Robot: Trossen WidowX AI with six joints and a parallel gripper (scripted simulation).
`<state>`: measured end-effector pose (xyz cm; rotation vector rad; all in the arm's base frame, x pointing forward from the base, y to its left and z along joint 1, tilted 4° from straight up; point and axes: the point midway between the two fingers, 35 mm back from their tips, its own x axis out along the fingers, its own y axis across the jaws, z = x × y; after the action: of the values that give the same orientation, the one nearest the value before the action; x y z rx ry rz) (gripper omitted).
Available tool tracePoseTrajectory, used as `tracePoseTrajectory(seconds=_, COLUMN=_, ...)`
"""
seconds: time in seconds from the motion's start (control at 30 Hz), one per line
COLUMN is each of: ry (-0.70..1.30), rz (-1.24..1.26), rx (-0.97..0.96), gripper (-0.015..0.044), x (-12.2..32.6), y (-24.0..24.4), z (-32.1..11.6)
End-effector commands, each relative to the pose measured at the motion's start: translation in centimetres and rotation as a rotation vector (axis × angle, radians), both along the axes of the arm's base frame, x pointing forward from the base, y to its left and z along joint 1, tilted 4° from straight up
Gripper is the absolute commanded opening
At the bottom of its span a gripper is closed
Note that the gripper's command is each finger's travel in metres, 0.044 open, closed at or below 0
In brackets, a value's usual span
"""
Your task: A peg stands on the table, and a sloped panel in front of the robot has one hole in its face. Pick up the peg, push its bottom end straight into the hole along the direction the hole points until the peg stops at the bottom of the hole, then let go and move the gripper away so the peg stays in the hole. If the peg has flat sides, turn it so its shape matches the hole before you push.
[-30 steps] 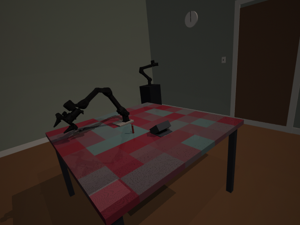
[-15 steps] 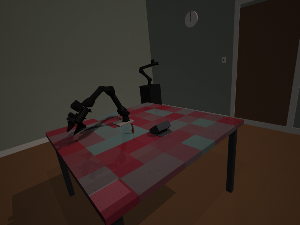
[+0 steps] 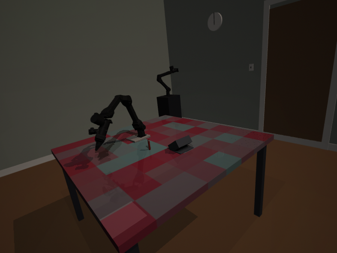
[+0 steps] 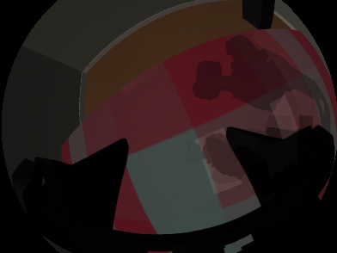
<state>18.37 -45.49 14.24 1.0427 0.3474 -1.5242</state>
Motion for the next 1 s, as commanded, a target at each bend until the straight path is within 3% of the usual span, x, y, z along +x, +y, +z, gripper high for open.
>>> tracePoseTrajectory(seconds=0.0, ry=0.081, rz=0.144, rx=0.042, gripper=0.0440, x=2.0, y=2.5, z=-0.6)
tracePoseTrajectory(seconds=0.97, ry=0.536, rz=1.087, rx=0.215, gripper=0.0440, x=9.5, y=18.8, z=-2.5)
